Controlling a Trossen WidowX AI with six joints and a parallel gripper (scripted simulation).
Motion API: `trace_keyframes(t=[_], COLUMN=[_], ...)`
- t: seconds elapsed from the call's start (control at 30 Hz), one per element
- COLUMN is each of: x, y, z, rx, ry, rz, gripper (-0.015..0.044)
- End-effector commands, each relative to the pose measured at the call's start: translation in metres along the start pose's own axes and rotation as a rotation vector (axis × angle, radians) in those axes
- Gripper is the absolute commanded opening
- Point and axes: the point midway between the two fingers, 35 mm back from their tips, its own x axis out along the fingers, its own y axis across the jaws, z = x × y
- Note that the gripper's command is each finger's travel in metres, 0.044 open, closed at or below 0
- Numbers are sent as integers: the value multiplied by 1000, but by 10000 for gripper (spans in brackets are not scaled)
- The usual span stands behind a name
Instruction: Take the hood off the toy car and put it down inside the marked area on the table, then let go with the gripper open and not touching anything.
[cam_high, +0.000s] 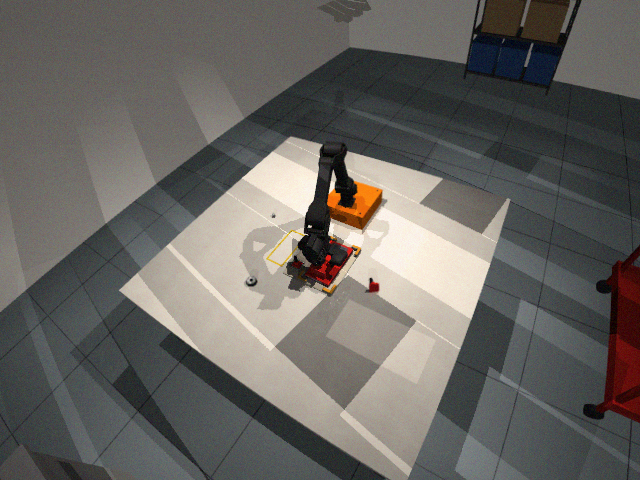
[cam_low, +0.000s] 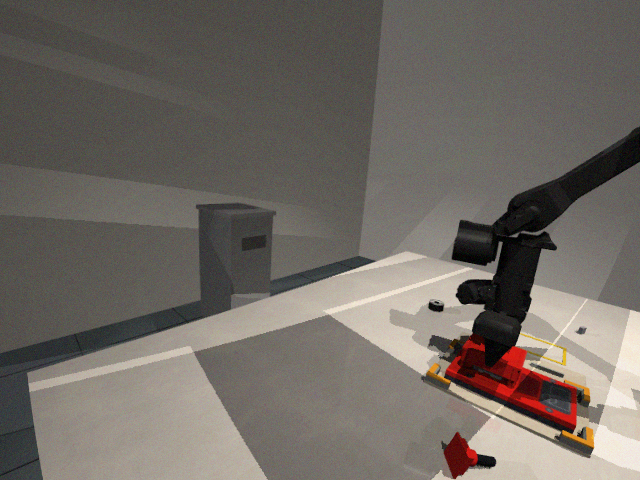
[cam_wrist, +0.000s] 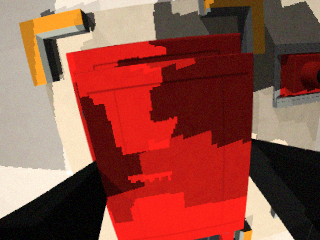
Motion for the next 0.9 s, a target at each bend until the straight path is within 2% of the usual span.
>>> trace_keyframes(t=[0.0, 0.37, 0.67, 0.87], x=[-4, -13, -55, -48], y=[1, 0, 0, -12], z=[1, 1, 1, 3], rx=[0, 0, 0, -1], ry=[-6, -6, -6, -2], rz=[2, 2, 2, 0], gripper=[0, 0, 0, 0])
